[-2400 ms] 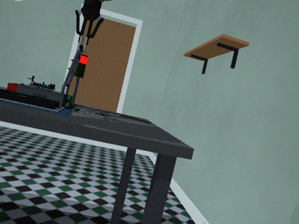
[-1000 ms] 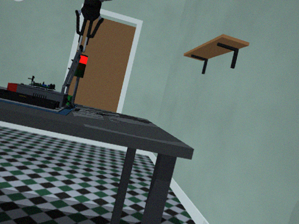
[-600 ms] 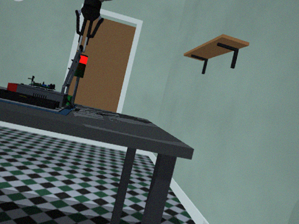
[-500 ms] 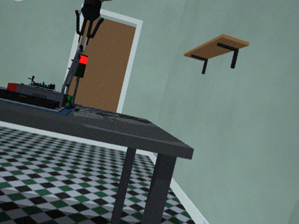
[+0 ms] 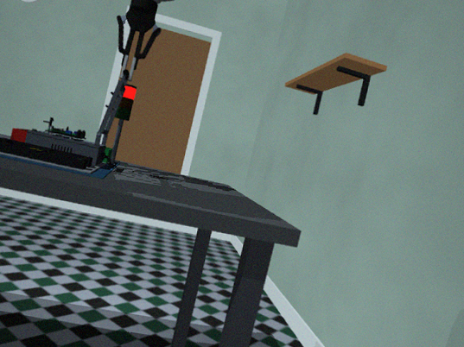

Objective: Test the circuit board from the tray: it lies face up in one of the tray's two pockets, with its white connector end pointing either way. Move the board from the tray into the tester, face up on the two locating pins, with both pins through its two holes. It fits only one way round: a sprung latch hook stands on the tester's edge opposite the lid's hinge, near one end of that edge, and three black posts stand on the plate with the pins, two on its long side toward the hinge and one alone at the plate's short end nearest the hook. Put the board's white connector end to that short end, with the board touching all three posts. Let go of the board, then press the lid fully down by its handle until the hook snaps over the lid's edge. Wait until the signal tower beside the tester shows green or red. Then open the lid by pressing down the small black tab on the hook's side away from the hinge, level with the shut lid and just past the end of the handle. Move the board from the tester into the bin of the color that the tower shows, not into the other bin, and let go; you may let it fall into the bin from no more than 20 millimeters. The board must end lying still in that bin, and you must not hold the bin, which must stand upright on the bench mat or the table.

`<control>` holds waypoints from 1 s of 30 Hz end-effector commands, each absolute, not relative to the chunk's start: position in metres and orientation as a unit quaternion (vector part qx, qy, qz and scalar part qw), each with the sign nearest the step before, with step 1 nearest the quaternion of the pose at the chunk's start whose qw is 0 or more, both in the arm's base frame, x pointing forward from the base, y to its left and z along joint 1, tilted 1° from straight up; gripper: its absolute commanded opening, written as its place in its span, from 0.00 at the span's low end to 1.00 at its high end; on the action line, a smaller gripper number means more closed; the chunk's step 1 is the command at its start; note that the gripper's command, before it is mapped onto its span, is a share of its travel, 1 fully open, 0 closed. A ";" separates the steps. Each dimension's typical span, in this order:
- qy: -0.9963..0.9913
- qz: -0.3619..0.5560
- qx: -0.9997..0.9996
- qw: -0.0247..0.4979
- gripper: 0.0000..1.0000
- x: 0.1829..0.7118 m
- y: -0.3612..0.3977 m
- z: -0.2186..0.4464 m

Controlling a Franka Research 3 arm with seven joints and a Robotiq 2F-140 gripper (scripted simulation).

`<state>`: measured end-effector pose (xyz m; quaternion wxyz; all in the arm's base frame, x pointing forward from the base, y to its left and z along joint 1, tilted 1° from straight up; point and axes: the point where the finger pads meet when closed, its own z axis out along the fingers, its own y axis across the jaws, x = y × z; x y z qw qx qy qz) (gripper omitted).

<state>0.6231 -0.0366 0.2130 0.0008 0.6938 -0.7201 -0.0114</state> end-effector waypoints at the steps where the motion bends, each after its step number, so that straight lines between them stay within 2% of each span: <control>1: -0.719 -0.008 0.694 -0.004 0.00 0.628 -0.038 0.214; 2: -0.719 -0.008 0.694 -0.004 0.30 0.628 -0.038 0.214; 30: -0.719 -0.008 0.694 -0.004 0.30 0.628 -0.038 0.214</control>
